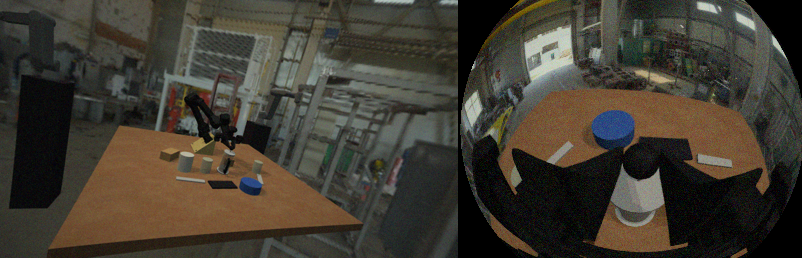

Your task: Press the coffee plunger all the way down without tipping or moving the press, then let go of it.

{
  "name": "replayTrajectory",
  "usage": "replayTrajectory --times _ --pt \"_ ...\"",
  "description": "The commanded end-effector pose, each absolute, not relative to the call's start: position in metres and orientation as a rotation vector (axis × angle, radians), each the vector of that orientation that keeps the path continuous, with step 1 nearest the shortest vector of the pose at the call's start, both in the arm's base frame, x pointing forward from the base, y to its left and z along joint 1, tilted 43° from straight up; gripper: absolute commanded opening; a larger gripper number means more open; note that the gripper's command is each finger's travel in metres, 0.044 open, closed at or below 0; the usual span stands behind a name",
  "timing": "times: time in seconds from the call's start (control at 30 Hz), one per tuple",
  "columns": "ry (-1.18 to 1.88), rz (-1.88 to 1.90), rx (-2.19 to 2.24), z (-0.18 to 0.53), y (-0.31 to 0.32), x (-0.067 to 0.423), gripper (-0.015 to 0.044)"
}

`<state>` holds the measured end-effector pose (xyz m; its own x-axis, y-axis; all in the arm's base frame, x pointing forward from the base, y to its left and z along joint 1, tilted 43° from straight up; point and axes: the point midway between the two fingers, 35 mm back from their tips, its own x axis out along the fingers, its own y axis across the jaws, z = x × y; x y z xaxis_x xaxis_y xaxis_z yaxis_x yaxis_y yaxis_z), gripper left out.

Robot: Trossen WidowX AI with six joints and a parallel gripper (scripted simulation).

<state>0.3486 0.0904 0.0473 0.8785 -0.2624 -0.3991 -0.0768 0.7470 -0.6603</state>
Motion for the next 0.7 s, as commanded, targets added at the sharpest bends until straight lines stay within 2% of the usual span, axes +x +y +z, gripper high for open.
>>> replayTrajectory --times 0.0,0.67 --pt "0.515 -0.113 -0.742 0.0435 0.0869 0.3485 0.012" --pt "0.503 -0.109 -0.732 0.046 0.0905 0.3506 0.012"
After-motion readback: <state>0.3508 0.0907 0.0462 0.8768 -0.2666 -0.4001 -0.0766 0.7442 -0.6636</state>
